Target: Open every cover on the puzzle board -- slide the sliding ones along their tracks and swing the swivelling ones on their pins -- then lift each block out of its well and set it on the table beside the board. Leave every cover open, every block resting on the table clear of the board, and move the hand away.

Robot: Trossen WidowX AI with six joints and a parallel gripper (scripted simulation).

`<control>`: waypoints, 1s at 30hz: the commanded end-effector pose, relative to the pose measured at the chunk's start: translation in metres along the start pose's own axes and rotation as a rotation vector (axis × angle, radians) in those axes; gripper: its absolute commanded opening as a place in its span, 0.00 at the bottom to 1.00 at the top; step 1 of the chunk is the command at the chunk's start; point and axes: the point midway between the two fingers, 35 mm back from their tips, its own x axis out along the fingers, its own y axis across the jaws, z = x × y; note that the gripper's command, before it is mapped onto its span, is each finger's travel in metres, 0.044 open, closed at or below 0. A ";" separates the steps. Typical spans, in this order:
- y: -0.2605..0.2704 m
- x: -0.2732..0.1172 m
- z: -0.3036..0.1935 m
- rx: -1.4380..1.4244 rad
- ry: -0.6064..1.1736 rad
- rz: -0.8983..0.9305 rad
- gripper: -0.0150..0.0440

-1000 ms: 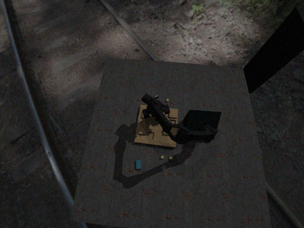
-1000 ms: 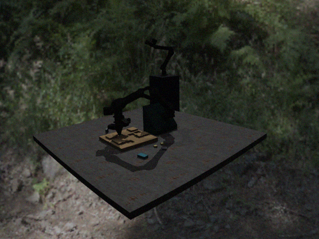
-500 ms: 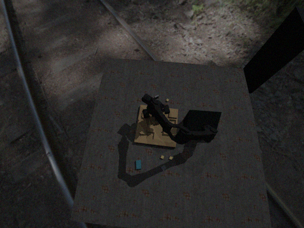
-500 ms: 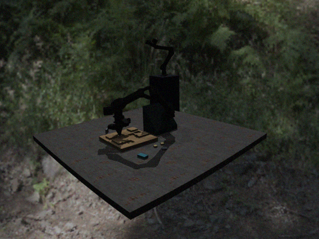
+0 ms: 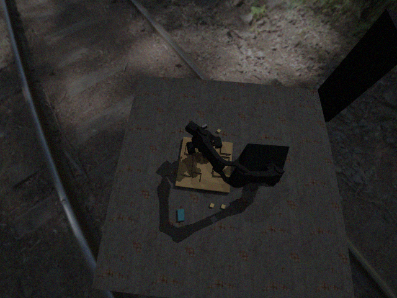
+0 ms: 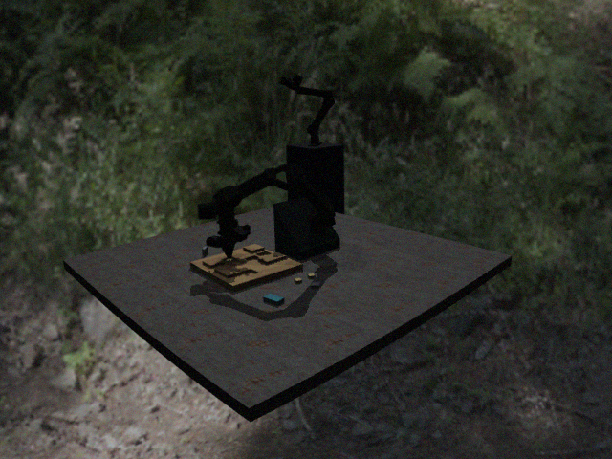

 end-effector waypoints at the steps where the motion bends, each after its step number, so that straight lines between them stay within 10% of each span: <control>1: 0.000 -0.003 0.000 -0.001 0.000 0.001 0.34; 5: -0.002 -0.025 -0.001 -0.003 0.003 0.001 0.50; 30: -0.001 -0.022 -0.001 -0.006 0.003 0.002 0.50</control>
